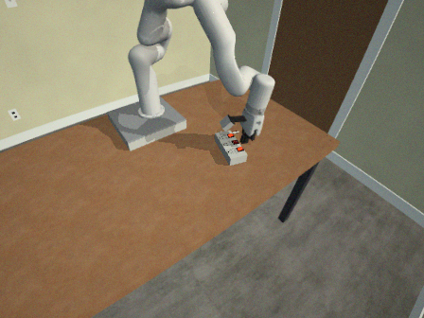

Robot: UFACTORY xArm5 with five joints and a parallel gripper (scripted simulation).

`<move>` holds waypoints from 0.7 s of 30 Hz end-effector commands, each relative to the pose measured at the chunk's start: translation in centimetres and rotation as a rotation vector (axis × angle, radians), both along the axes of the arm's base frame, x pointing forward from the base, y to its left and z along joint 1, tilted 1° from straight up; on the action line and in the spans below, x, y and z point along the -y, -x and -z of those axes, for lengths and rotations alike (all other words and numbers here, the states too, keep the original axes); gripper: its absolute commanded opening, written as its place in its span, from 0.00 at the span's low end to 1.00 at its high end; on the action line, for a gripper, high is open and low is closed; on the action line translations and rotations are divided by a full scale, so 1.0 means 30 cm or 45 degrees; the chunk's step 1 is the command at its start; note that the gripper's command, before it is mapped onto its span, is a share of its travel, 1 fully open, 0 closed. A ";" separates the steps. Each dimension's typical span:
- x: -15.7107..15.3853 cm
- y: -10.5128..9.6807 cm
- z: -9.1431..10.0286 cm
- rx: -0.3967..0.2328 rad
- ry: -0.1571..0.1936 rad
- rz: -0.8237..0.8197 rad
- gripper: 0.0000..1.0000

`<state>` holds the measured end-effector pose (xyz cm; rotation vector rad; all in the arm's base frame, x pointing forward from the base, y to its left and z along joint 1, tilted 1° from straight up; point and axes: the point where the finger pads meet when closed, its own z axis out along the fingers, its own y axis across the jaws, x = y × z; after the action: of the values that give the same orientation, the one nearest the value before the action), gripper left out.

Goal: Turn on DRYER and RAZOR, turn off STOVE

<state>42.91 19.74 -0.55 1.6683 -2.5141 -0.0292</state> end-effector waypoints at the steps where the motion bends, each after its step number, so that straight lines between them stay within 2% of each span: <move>1: -0.002 -0.004 -0.004 0.004 -0.002 0.000 0.00; 18: -0.002 -0.004 -0.004 0.004 -0.002 0.000 0.00; 20: 0.001 -0.006 -0.027 0.004 -0.002 0.000 0.00; 21: 0.006 -0.009 -0.067 0.004 -0.003 0.000 0.00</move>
<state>42.84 19.68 -0.41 1.6670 -2.5117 -0.0300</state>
